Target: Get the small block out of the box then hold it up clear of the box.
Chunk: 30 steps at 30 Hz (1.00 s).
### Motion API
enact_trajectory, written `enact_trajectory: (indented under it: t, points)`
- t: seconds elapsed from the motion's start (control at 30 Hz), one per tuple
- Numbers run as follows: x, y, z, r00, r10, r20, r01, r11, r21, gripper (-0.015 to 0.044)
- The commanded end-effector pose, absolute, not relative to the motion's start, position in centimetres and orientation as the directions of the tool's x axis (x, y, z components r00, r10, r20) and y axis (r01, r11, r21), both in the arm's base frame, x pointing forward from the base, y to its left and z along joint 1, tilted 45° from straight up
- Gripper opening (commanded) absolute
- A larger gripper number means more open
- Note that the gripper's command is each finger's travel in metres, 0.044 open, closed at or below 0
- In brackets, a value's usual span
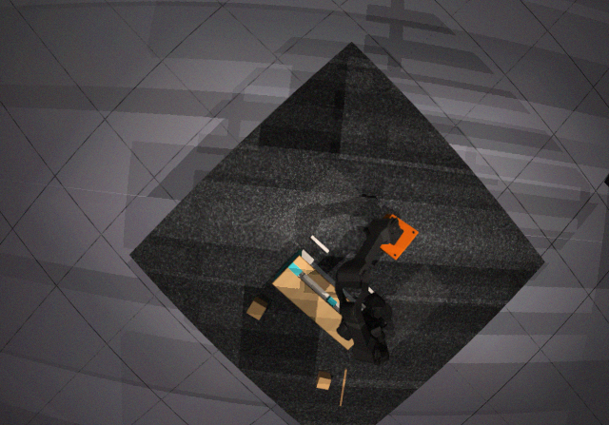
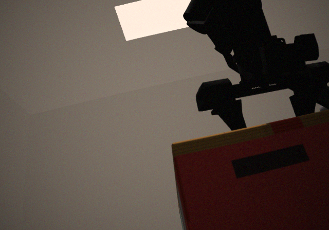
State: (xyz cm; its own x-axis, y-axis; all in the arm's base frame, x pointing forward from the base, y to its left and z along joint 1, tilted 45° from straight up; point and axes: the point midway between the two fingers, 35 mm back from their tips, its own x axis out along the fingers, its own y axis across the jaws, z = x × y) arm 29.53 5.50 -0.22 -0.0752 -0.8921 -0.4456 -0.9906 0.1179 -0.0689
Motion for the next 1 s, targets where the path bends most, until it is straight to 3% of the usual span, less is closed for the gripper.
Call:
enact_trajectory:
  t: [0.0, 0.97]
  points:
    - [29.4, 4.8, -0.7, -0.080, -0.894, -0.440, -0.991, 0.117, -0.058, 0.0400]
    - [29.1, 1.1, -3.6, -0.082, -0.895, -0.438, -0.991, 0.120, -0.060, 0.0400]
